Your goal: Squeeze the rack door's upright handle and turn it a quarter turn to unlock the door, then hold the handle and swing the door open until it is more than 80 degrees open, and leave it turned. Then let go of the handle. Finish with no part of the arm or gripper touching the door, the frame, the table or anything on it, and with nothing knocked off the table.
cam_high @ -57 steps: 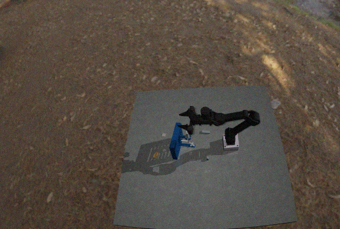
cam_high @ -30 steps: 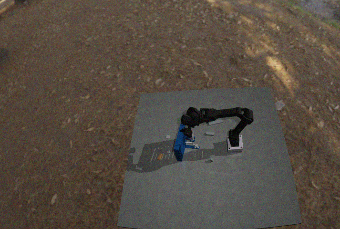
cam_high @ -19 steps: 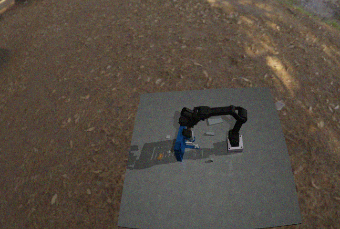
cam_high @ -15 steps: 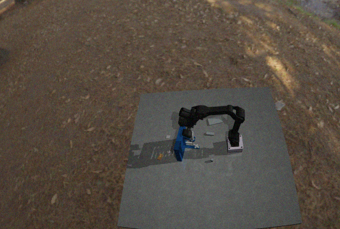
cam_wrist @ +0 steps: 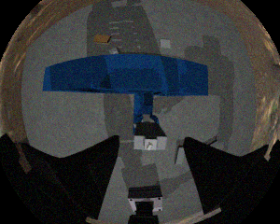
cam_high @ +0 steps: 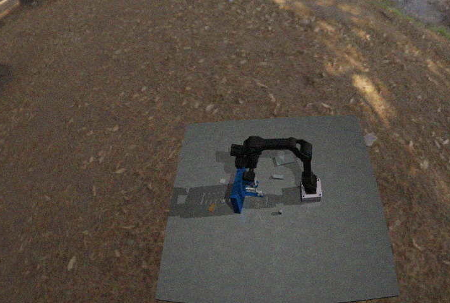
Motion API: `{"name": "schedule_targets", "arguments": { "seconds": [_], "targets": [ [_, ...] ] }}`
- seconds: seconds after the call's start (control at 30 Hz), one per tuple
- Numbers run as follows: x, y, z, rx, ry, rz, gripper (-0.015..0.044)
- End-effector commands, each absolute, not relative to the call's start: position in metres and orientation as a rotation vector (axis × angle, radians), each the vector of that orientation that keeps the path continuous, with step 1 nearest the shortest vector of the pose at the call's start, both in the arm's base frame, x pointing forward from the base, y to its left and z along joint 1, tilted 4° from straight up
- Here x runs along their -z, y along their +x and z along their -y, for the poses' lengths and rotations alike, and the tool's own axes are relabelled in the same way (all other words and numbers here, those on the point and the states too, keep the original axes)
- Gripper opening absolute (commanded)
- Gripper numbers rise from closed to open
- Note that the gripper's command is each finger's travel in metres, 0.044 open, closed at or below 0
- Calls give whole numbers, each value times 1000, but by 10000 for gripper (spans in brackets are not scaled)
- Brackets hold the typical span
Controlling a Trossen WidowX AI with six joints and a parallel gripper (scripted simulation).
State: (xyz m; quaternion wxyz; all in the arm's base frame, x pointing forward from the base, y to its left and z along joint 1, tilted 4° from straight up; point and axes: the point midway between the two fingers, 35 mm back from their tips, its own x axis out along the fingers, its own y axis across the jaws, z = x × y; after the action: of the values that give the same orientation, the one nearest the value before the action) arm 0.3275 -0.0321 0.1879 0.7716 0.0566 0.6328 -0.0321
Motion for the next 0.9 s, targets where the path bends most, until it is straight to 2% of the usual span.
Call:
{"name": "schedule_targets", "arguments": {
  "seconds": [0.0,0.87],
  "targets": [
    [-187,322,32,61,140,-1468,297],
    [-155,323,31,60,147,-1506,297]
  ]
}}
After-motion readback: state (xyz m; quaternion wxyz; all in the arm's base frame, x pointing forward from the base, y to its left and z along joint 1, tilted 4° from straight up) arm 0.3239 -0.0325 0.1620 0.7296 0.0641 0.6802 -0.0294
